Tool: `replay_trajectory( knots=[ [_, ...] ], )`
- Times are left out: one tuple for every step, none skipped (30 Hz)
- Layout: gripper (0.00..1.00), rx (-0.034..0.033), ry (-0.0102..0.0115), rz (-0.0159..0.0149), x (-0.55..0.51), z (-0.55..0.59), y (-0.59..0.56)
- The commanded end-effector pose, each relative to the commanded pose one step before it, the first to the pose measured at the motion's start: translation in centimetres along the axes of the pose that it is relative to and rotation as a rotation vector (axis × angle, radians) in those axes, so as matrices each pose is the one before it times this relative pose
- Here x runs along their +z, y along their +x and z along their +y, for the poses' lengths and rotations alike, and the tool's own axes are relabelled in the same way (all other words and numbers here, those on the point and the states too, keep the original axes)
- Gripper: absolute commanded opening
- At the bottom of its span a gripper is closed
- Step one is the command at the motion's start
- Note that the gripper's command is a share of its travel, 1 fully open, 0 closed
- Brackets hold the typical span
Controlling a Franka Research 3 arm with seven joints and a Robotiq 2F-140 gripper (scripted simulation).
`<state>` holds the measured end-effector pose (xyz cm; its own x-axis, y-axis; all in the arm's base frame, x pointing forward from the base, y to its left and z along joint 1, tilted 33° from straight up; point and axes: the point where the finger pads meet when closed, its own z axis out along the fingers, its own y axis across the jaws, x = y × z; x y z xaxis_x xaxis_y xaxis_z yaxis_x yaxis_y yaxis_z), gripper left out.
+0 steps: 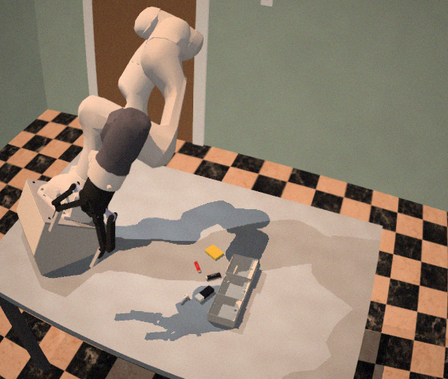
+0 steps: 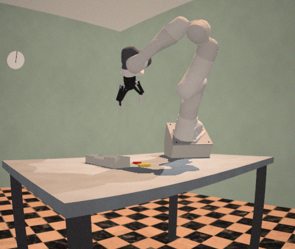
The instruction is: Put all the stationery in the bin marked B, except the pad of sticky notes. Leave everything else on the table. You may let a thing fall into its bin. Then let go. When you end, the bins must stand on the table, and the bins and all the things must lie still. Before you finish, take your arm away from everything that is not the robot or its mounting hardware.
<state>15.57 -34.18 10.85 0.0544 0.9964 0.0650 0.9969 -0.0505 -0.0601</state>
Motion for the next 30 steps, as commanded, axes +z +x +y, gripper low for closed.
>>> replay_trajectory(
  knots=[
    [1.00,0.00007,-0.00006,-0.00010,-0.005,-0.001,-0.006],
    [1.00,0.00000,0.00000,0.00000,0.000,0.000,0.000],
    [1.00,0.00000,0.00000,0.00000,0.000,0.000,0.000],
    [1.00,0.00000,0.00000,0.00000,0.000,0.000,0.000],
    [1.00,0.00000,0.00000,0.00000,0.000,0.000,0.000],
    [1.00,0.00000,0.00000,0.00000,0.000,0.000,0.000],
    [1.00,0.00000,0.00000,0.00000,0.000,0.000,0.000],
    [1.00,0.00000,0.00000,0.00000,0.000,0.000,0.000],
    [1.00,0.00000,0.00000,0.00000,0.000,0.000,0.000],
    [1.00,0.00000,0.00000,0.00000,0.000,0.000,0.000],
    [1.00,0.00000,0.00000,0.00000,0.000,0.000,0.000],
    [1.00,0.00000,0.00000,0.00000,0.000,0.000,0.000],
    [1.00,0.00000,0.00000,0.00000,0.000,0.000,0.000],
    [1.00,0.00000,0.00000,0.00000,0.000,0.000,0.000],
    [1.00,0.00000,0.00000,0.00000,0.000,0.000,0.000],
    [1.00,0.00000,0.00000,0.00000,0.000,0.000,0.000],
    [1.00,0.00000,0.00000,0.00000,0.000,0.000,0.000],
    [0.05,0.00000,0.00000,0.00000,0.709,0.291,0.328],
    [0.05,0.00000,0.00000,0.00000,0.709,0.291,0.328],
    [0.05,0.00000,0.00000,0.00000,0.709,0.291,0.328],
    [0.05,0.00000,0.00000,0.00000,0.709,0.291,0.328],
    [0.05,0.00000,0.00000,0.00000,0.709,0.291,0.328],
    [0.05,0.00000,0.00000,0.00000,0.709,0.291,0.328],
    [0.05,0.00000,0.00000,0.00000,0.709,0.291,0.328],
    [0.05,0.00000,0.00000,0.00000,0.709,0.291,0.328],
    [0.05,0.00000,0.00000,0.00000,0.709,0.291,0.328],
    [0.05,0.00000,0.00000,0.00000,0.709,0.291,0.328],
    [0.05,0.00000,0.00000,0.00000,0.709,0.291,0.328],
    [0.05,0.00000,0.00000,0.00000,0.709,0.291,0.328],
    [0.05,0.00000,0.00000,0.00000,0.621,0.255,0.287]
  ],
)
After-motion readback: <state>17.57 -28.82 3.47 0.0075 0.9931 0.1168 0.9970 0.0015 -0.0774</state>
